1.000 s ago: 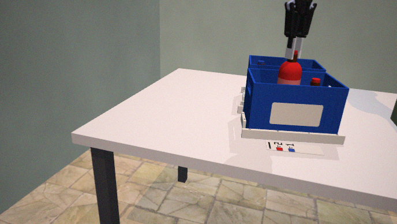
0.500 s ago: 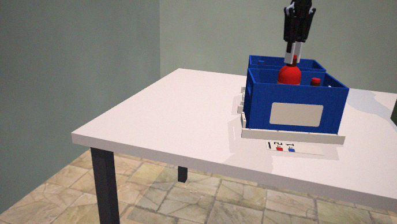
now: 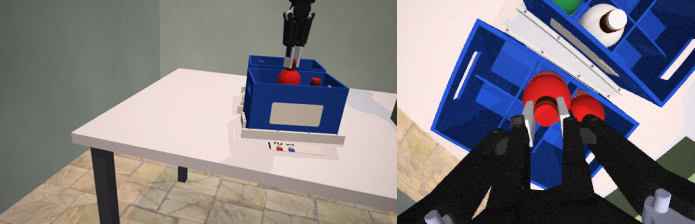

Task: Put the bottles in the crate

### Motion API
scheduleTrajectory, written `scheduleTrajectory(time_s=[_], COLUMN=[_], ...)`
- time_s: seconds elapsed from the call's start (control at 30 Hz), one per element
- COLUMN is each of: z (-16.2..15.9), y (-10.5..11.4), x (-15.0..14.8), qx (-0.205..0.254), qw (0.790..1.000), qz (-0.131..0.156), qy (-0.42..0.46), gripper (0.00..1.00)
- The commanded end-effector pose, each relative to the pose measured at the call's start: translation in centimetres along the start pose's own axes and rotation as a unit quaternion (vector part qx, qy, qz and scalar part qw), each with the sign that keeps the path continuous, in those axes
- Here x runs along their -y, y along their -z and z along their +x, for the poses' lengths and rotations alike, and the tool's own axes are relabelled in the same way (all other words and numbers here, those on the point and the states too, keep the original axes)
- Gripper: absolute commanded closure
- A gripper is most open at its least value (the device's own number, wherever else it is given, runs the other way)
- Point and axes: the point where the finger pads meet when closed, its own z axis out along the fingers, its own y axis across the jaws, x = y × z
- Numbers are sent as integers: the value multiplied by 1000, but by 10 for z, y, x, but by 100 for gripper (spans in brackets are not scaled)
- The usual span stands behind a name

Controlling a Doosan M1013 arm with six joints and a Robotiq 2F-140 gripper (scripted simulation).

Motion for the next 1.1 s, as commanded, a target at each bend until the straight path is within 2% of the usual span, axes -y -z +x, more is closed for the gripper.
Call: scheduleTrajectory(time_s=[0.0, 1.07], z=[0, 0], y=[-1, -30], x=[0, 0], qx=[0, 0], qw=[1000, 1000], qz=[0, 0], qy=[0, 0], gripper=[100, 100])
